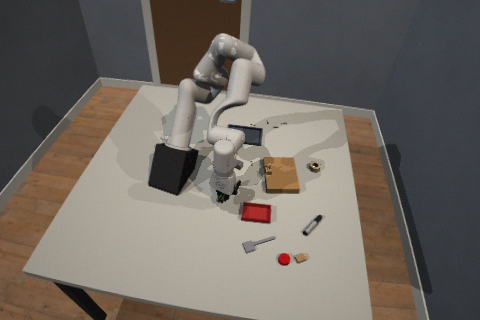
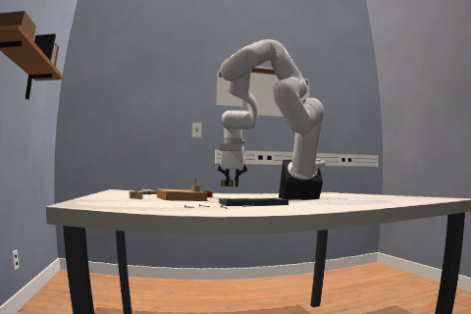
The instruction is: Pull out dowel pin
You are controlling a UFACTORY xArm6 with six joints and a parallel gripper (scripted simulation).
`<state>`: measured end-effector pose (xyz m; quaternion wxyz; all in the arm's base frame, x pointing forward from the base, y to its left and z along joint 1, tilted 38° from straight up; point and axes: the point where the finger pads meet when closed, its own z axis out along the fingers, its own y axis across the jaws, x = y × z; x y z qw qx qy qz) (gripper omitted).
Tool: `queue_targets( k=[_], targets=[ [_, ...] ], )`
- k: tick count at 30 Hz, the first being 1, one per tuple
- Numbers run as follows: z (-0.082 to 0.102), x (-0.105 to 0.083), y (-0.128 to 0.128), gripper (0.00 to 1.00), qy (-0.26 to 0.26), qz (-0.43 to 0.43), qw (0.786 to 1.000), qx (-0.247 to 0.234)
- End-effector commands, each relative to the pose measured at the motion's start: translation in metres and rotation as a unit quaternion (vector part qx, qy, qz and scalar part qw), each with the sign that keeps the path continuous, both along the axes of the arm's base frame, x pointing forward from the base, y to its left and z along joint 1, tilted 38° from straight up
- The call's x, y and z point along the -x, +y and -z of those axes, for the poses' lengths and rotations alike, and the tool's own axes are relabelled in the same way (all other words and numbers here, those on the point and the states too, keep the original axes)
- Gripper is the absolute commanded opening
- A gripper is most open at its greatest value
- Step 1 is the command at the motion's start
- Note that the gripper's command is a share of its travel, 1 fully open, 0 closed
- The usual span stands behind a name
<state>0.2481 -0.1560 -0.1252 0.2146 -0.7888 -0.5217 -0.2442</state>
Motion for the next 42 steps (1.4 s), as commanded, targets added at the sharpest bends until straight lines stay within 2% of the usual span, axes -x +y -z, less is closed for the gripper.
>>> queue_targets(
  k=[1,19,42],
  targets=[
    [-0.008,0.001,-0.007,0.27,-0.001,0.000,1.000,0.001],
    [-0.033,0.006,-0.026,0.27,-0.001,0.000,1.000,0.001],
    [-0.035,0.006,-0.027,0.27,-0.001,0.000,1.000,0.001]
  ],
)
